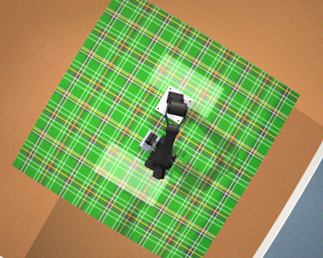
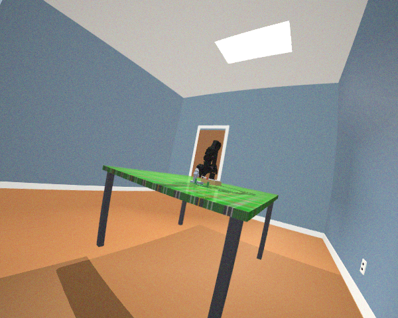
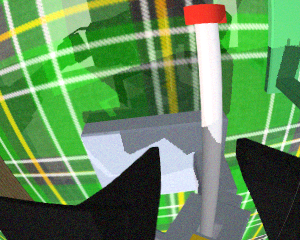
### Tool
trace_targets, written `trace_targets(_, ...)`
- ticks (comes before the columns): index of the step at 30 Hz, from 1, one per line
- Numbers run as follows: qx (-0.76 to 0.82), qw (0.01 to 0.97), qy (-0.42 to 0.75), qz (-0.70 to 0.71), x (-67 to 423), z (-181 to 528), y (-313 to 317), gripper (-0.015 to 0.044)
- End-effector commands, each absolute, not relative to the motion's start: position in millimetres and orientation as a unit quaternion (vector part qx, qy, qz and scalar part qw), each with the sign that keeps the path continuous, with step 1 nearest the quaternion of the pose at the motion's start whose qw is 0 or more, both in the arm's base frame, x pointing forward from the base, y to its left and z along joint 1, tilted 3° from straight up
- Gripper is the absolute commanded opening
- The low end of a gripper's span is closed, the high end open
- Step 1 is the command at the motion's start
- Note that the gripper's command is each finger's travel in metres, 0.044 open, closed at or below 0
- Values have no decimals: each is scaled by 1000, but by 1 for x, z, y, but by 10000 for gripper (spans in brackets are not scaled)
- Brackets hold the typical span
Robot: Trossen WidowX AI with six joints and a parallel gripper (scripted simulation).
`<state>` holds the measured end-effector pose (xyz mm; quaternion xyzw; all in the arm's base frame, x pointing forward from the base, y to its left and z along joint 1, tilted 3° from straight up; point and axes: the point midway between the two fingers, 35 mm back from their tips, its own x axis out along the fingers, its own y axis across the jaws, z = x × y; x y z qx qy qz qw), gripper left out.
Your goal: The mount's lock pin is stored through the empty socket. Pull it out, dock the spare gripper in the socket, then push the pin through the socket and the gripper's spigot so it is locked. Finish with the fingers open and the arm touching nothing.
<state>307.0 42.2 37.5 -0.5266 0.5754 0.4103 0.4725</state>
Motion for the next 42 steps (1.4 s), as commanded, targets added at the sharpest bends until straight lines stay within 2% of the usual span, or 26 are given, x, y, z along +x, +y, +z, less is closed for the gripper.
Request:
trace_targets(1, -526, 473, 575, 410, 308, 46, 48, 200)
trace_targets(42, -529, 451, 584, 419, 303, 103, 91, 200)
